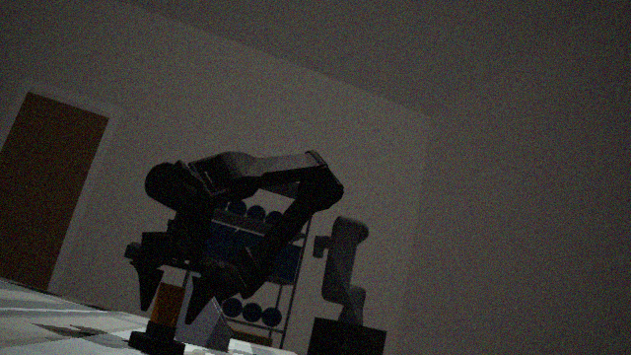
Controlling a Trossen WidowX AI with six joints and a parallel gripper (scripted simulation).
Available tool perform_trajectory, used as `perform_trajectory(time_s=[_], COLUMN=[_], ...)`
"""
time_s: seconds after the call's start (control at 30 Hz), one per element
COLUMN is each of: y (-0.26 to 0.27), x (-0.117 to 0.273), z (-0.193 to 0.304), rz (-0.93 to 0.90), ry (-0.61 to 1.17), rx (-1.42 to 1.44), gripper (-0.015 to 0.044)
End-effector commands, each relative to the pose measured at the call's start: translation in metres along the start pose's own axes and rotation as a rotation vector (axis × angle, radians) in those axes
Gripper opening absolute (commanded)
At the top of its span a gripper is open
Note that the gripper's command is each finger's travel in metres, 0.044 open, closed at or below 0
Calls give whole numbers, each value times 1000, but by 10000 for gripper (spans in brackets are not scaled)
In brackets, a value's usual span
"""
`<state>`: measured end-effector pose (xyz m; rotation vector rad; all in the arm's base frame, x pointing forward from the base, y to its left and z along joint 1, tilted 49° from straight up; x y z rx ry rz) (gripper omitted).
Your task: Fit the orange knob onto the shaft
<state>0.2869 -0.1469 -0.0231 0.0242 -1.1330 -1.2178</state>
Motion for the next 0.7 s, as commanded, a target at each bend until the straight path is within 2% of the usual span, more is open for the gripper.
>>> perform_trajectory(time_s=[0.0, 0.13, 0.33, 0.67], y=[0, 0, -1, -1], x=[0, 10, 94, 97], z=[0, -1, 0, -4], rz=[1, 2, 4, 3], ry=[1, -1, -2, -2], rx=[1, 1, -1, -1], gripper=[440, 440, 440, 440])
Point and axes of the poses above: the point midway between the two fingers, 35 mm back from their tips, its own x axis back along the fingers, its own y axis across the jaws, z = x × y, the point moved 9 cm from there along x, back along the fingers, and after that the axes turned 3 degrees about -x, right-handed, at the moved point
